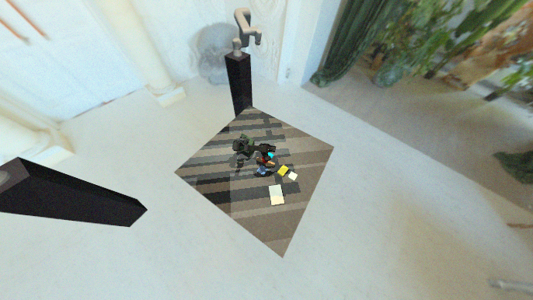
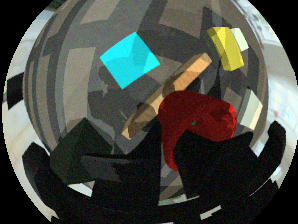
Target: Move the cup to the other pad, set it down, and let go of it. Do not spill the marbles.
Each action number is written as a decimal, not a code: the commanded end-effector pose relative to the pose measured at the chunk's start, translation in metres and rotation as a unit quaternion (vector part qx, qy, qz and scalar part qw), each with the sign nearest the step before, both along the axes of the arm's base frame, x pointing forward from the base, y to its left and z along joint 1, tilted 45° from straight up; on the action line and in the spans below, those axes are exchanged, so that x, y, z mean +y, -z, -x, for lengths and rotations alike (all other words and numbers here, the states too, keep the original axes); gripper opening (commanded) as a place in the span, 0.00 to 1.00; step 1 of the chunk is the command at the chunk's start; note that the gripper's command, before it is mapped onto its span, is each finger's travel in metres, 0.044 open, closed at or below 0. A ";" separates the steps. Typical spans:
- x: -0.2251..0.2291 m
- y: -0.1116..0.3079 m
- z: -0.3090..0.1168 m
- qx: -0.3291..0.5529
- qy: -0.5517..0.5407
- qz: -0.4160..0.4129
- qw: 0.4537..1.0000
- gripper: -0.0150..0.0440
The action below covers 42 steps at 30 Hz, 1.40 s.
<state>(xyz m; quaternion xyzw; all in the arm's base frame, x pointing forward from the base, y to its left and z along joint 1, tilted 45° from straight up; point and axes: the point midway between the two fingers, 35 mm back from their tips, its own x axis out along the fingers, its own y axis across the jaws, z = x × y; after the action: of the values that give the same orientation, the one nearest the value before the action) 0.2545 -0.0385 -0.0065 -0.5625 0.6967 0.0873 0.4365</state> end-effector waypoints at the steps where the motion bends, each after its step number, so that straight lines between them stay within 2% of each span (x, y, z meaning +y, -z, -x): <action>1: 0.009 0.008 0.002 -0.001 0.000 -0.003 1.000 0.25; 42: 0.078 0.071 0.023 -0.002 0.000 -0.006 1.000 0.25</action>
<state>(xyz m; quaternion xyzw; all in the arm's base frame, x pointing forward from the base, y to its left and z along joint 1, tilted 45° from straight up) 0.2315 0.0317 -0.0731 -0.5619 0.6967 0.0900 0.4367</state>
